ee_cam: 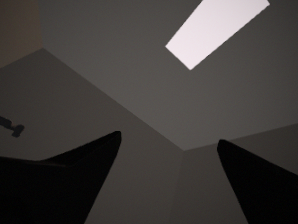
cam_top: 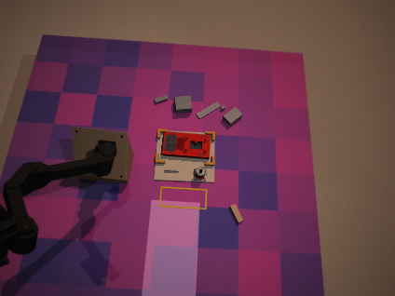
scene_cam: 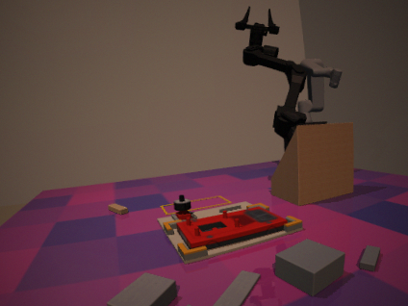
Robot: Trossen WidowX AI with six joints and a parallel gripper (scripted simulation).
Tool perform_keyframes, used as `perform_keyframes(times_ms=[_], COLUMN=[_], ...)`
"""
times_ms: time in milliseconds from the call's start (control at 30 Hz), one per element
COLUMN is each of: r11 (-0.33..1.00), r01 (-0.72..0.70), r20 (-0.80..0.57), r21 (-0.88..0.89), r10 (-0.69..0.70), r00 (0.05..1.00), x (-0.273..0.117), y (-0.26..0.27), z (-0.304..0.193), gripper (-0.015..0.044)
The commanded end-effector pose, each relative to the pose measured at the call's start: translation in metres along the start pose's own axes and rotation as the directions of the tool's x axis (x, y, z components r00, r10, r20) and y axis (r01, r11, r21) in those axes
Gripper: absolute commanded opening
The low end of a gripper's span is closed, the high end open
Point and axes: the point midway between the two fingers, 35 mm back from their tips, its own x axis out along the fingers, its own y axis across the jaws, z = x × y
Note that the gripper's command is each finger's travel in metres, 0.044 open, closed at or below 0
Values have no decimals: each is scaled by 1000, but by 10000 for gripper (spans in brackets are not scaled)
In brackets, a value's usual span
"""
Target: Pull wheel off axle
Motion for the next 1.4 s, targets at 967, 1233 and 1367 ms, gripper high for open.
perform_keyframes(times_ms=[967, 1233, 1367], r11=[374, 24, -146], r01=[-111, -153, -164], r20=[311, 123, -16], r21=[921, 988, 976], r10=[-531, -726, -790], r00=[788, 677, 613], x=[-47, -58, -64], y=[-283, -353, -376], z=[-106, -214, -276], gripper=[300, 300, 300])
